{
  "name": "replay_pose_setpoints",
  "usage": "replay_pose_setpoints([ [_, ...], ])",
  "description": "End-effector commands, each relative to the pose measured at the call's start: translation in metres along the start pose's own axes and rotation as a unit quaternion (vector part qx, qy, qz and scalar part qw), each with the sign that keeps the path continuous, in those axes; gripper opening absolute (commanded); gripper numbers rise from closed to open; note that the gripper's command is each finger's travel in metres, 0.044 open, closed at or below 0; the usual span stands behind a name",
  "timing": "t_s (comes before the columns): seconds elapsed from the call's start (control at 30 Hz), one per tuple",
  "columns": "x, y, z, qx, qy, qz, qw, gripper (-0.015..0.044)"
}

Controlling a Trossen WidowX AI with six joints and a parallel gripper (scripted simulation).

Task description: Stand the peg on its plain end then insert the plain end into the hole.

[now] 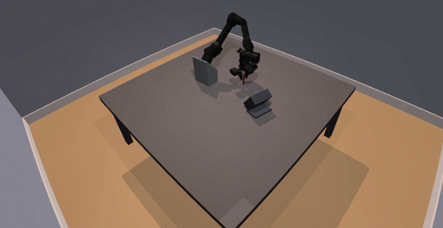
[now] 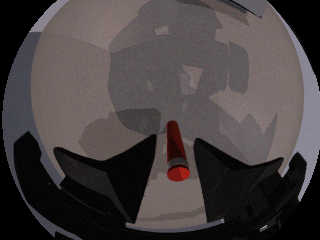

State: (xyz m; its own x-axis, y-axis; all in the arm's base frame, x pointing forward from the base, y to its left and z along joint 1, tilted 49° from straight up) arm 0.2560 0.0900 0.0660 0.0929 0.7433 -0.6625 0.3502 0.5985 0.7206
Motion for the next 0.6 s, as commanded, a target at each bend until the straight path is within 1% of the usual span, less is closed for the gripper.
replay_pose_setpoints([
  [0.0,0.000,0.000,0.000,-0.001,0.000,0.000,1.000,0.0072],
  [0.03,0.000,0.000,0.000,-0.001,0.000,0.000,1.000,0.0046],
  [0.27,0.000,0.000,0.000,-0.001,0.000,0.000,1.000,0.0000],
  [0.4,-0.006,0.000,0.001,-0.001,0.000,-0.001,1.000,0.0000],
  [0.57,-0.023,-0.001,0.003,-0.001,0.000,-0.003,1.000,0.0000],
])
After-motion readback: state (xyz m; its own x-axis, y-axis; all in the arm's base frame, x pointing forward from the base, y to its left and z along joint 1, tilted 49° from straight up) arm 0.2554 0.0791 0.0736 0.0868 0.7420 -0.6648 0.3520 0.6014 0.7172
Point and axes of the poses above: the point midway between the two fingers, 35 mm back from their tips, its own x axis out along the fingers, its own y axis across the jaws, z = x × y, the point moved 2 cm from there along -x, back along the fingers, and after that the axes turned 3 degrees about -x, right-handed, at the moved point
